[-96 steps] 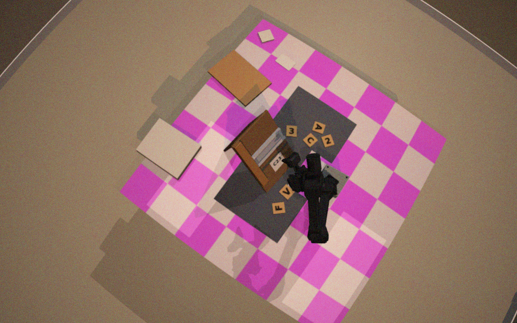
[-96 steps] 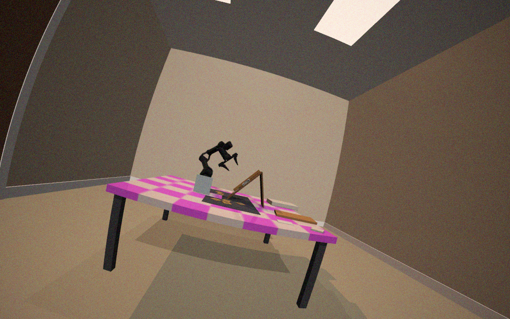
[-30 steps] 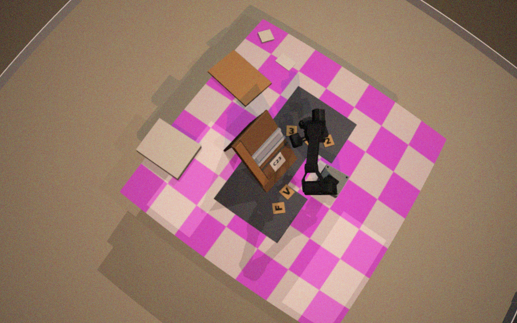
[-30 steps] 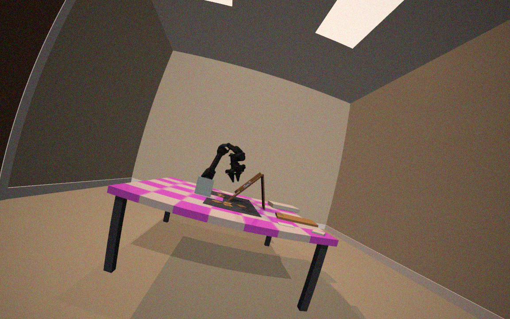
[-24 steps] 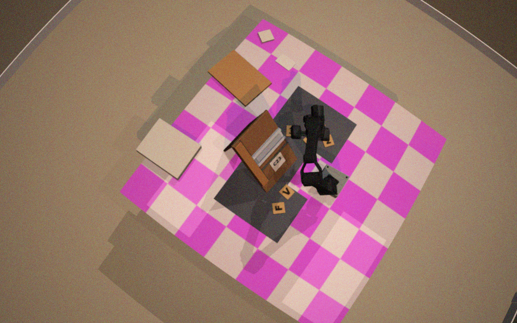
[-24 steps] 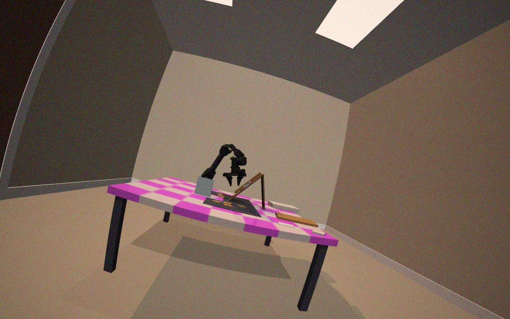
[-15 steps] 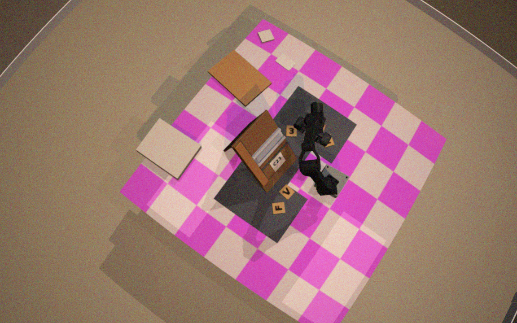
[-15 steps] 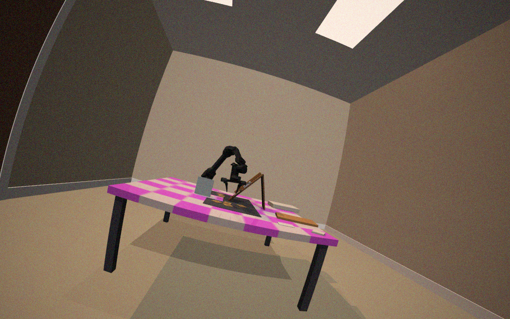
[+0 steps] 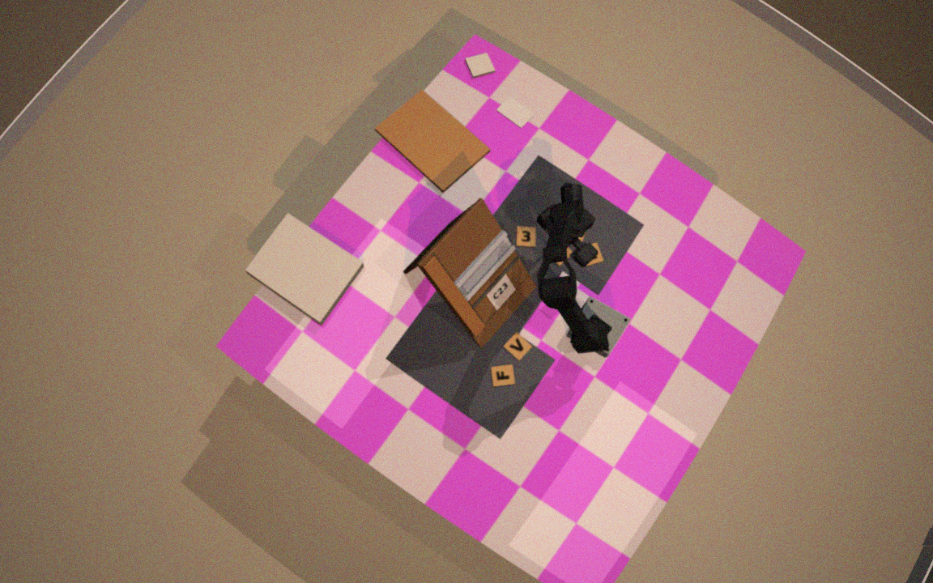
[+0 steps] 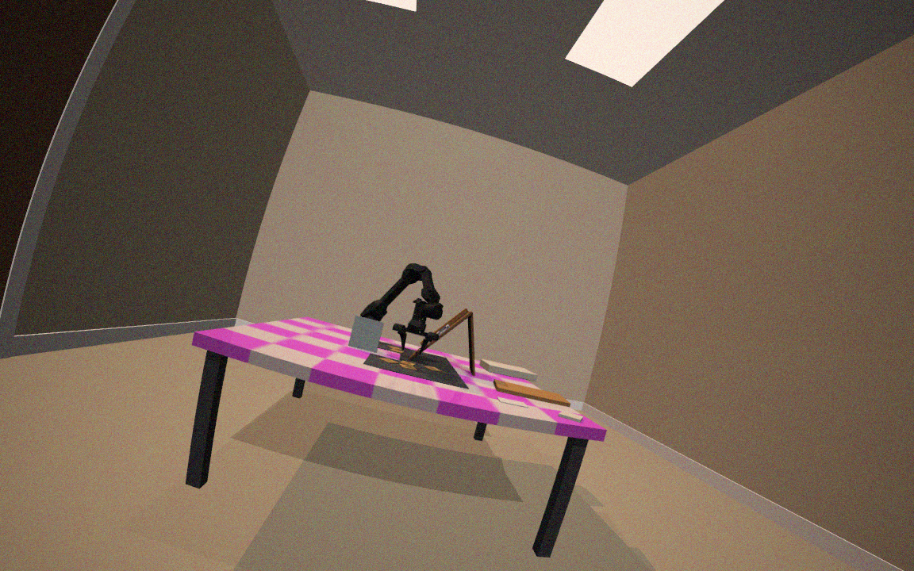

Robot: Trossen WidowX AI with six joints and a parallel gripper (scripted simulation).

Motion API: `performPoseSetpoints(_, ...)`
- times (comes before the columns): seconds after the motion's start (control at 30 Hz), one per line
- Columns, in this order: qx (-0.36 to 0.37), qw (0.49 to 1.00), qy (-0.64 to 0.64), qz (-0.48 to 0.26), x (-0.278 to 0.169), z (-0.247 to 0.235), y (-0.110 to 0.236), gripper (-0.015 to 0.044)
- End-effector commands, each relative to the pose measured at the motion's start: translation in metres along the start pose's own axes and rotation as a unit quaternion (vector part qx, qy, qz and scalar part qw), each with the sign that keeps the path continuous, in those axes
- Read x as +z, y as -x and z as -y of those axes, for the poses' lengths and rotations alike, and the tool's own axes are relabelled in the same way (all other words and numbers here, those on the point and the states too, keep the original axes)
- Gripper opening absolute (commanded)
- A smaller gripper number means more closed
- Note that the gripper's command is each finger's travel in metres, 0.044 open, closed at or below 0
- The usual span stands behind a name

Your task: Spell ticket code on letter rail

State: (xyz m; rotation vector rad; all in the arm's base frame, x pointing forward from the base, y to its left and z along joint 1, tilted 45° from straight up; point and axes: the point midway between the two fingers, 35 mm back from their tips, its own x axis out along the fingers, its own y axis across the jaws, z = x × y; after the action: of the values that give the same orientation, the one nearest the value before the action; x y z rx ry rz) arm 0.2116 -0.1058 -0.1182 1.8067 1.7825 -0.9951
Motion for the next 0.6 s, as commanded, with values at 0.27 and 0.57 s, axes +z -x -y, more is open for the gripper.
performPoseSetpoints(0.27,-0.005,1.0,-0.003,-0.003,-0.003,0.002,-0.031,0.034)
performPoseSetpoints(0.57,-0.005,1.0,-0.003,-0.003,-0.003,0.002,-0.032,0.034)
